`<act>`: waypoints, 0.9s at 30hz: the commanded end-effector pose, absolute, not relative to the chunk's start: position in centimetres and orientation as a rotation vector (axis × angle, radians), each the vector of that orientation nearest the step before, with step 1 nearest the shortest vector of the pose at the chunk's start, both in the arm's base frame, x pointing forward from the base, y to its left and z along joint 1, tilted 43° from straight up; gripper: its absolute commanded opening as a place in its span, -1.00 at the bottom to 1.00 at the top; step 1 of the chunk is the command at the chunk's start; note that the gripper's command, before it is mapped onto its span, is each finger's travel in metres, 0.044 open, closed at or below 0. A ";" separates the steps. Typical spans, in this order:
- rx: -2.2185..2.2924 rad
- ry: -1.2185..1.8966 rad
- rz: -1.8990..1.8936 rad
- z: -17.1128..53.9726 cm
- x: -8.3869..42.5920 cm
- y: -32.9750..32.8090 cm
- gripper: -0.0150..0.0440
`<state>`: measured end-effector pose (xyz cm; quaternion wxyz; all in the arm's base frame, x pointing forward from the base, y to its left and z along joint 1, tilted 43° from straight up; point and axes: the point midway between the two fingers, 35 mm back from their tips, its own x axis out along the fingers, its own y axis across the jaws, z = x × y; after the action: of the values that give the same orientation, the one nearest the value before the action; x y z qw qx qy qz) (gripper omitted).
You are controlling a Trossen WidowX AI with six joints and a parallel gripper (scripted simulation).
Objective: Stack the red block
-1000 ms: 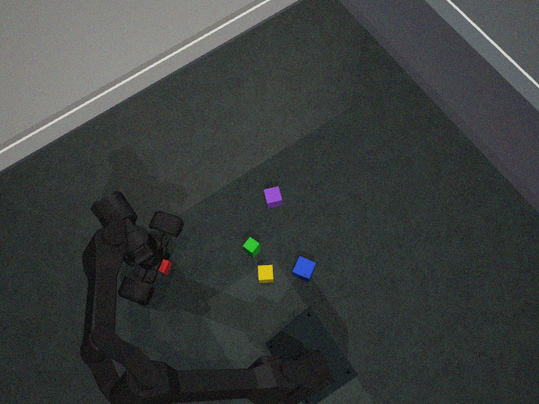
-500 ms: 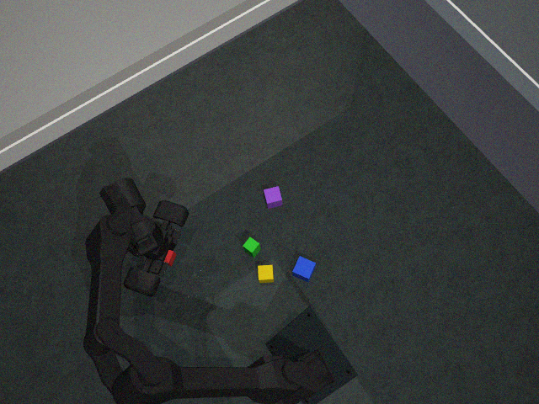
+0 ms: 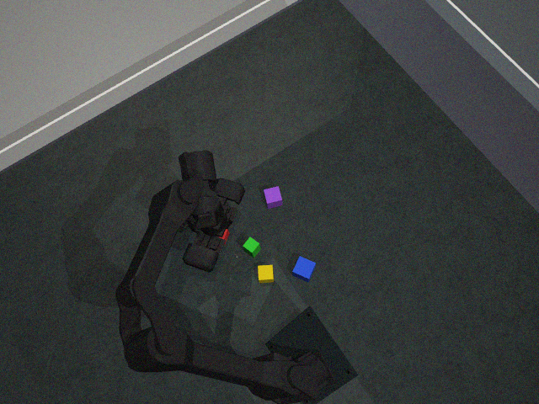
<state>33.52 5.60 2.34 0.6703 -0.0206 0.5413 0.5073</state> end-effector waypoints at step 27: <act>-0.035 1.219 1.154 -5.8 30.5 5.9 -0.49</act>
<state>30.78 5.18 -5.14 0.6695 -0.0207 0.5395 0.5102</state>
